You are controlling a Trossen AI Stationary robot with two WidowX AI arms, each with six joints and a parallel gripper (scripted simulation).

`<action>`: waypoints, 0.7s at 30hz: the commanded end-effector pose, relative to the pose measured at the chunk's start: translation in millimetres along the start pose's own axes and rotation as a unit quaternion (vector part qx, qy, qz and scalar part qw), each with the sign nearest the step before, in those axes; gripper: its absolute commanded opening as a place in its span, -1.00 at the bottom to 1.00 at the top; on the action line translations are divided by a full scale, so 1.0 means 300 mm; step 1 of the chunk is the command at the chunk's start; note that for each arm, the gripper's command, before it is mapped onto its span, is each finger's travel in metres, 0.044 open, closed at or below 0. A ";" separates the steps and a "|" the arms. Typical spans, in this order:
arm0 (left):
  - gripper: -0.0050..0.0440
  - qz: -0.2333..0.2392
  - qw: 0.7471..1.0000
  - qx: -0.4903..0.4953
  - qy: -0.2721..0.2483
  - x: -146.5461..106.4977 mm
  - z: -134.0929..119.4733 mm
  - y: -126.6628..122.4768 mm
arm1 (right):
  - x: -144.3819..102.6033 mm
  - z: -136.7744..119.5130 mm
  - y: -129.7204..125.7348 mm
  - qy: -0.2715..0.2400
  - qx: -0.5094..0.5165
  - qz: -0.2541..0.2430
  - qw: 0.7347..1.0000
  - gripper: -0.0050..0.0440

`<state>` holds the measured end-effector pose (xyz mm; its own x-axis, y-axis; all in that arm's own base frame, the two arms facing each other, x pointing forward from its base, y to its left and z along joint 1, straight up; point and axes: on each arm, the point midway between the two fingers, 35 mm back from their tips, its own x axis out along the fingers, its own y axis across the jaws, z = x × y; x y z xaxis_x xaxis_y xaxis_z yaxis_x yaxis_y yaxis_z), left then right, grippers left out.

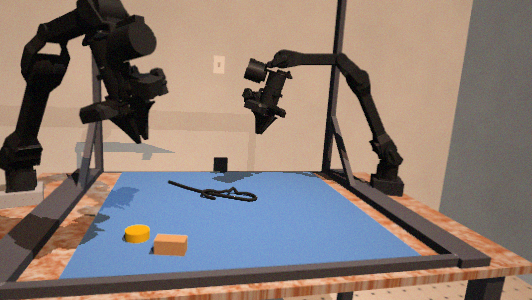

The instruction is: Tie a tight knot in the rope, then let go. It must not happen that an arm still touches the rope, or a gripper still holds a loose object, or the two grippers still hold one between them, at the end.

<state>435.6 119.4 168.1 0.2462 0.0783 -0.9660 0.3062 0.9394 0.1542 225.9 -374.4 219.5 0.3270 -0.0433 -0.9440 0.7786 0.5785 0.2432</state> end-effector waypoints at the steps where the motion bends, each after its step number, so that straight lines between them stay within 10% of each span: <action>1: -0.45 -0.010 1.000 -0.001 0.025 -0.095 -0.063 -0.093 | -0.042 0.003 0.015 -0.016 -0.008 0.000 1.000 -0.45; 10: -0.45 -0.042 0.994 0.018 0.097 -0.214 -0.209 -0.301 | -0.042 0.003 0.015 -0.016 -0.008 0.000 1.000 -0.45; 21: -0.45 -0.047 0.992 0.022 0.113 -0.239 -0.245 -0.340 | -0.042 0.003 0.015 -0.016 -0.008 0.000 1.000 -0.45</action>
<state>323.2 43.3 195.8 -0.0250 0.0606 -0.9979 0.3651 0.9298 0.0473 225.9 -374.4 219.5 0.3270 -0.0433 -0.9440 0.7786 0.5785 0.2432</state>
